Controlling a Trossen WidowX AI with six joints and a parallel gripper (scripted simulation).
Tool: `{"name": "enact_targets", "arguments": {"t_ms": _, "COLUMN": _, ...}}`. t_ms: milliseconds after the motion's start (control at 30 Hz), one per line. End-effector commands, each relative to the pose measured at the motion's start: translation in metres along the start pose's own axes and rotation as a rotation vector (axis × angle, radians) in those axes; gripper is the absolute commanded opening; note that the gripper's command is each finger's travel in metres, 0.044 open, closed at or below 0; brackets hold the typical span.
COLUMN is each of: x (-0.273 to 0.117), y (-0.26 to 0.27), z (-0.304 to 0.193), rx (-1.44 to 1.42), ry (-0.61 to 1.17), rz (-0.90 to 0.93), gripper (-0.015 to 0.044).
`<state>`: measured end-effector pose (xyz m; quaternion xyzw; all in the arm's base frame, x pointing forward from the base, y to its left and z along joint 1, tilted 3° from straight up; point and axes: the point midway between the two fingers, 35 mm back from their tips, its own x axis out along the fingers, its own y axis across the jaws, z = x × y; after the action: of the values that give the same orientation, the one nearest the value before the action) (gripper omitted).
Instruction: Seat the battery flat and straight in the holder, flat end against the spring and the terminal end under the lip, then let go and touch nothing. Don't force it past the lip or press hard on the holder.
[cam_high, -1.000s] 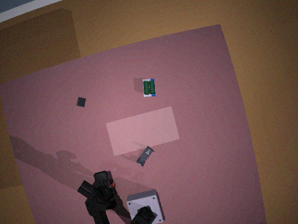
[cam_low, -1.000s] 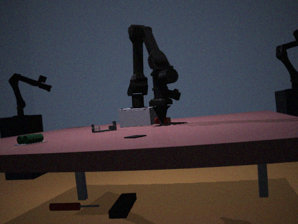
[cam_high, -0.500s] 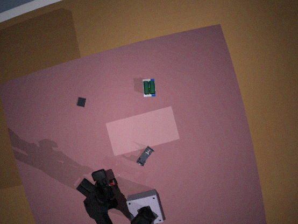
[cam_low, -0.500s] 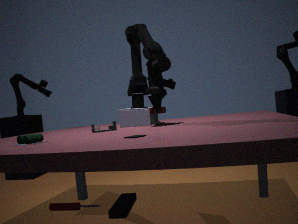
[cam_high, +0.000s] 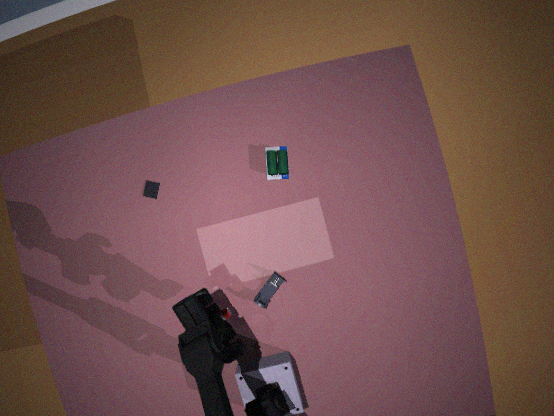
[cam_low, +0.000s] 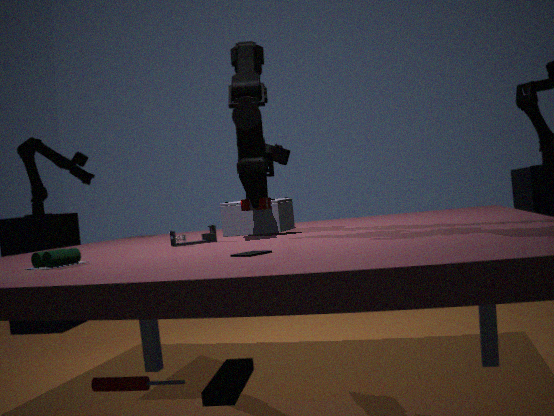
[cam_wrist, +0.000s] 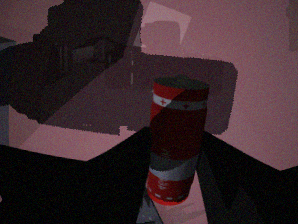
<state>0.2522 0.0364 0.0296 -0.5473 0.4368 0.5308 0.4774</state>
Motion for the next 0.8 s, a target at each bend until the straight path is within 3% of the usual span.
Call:
{"name": "enact_targets", "arguments": {"t_ms": 0, "x": -0.002, "y": -0.003, "z": -0.023, "rx": -0.051, "ry": -0.004, "rz": 0.001, "gripper": 0.0087}}
{"name": "enact_targets", "arguments": {"t_ms": 600, "x": -0.014, "y": 0.015, "z": -0.136, "rx": -0.345, "ry": 0.002, "rz": 0.002, "gripper": 0.0087}}
{"name": "enact_targets", "arguments": {"t_ms": 767, "x": -0.015, "y": 0.019, "z": -0.144, "rx": -0.373, "ry": 0.001, "rz": 0.004, "gripper": 0.0087}}
